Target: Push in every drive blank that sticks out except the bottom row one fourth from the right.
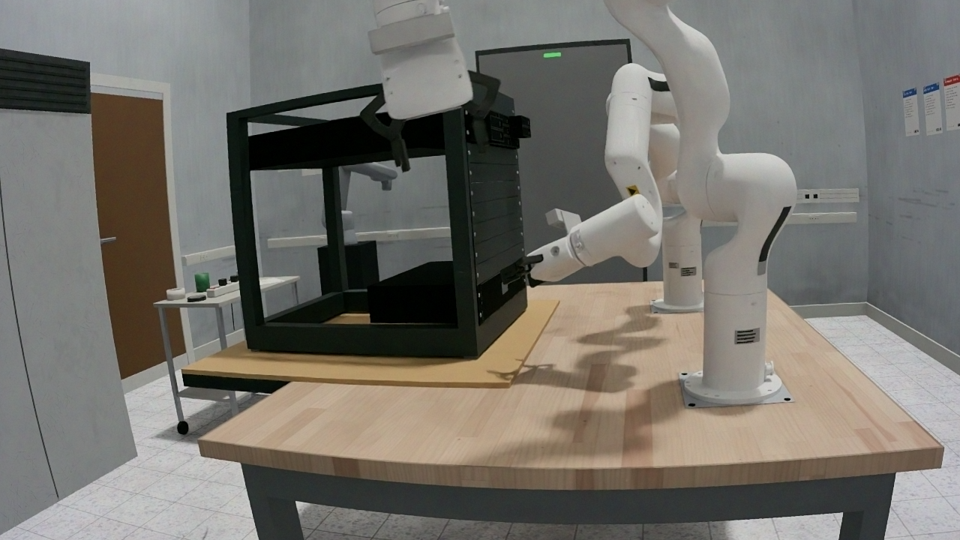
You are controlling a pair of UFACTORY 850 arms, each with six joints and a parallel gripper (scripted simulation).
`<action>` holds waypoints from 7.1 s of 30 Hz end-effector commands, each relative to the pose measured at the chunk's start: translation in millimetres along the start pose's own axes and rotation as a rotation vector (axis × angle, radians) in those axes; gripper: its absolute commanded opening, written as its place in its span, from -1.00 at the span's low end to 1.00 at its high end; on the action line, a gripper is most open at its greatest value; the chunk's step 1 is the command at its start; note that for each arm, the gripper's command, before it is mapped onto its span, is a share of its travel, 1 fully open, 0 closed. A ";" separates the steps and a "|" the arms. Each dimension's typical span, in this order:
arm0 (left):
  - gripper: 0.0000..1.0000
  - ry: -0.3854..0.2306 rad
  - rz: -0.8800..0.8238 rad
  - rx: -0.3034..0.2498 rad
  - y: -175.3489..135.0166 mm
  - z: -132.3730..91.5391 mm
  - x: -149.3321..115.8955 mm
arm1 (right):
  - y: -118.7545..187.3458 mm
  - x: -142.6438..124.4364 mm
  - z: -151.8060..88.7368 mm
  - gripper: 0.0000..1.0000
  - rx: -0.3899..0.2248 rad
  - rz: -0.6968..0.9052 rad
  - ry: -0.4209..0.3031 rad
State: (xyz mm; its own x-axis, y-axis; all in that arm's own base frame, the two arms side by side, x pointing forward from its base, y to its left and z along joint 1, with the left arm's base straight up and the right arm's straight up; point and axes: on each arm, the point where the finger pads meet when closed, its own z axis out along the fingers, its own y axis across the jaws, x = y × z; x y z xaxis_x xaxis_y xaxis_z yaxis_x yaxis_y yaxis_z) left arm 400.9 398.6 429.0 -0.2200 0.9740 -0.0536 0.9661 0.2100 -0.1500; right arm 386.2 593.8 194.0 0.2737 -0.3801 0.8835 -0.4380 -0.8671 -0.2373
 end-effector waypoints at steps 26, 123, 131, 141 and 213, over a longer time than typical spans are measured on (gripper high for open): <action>1.00 0.018 0.143 -0.114 -256.0 -5.5 96.3 | 5.4 9.7 -5.2 1.00 0.028 0.033 -0.002; 1.00 0.070 0.221 -0.144 -393.2 15.9 79.2 | 230.0 354.6 -176.5 1.00 0.542 1.199 0.007; 1.00 0.070 0.221 -0.144 -393.2 15.9 79.2 | 233.1 358.9 -178.4 1.00 0.548 1.214 0.007; 1.00 0.070 0.221 -0.144 -393.2 15.9 79.2 | 233.1 358.9 -178.4 1.00 0.548 1.214 0.007; 1.00 0.070 0.221 -0.144 -393.2 15.9 79.2 | 262.7 422.6 -13.0 1.00 0.549 1.214 0.007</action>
State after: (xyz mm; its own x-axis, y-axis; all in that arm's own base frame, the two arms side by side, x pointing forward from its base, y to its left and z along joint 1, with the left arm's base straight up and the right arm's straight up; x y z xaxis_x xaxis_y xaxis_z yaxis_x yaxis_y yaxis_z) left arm 1.5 391.4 467.2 0.0038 1.0000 -0.0020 1.0000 -0.0038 0.0001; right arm 375.5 209.5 509.5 -0.0473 -0.9989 0.0000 -0.0001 0.0000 -1.0000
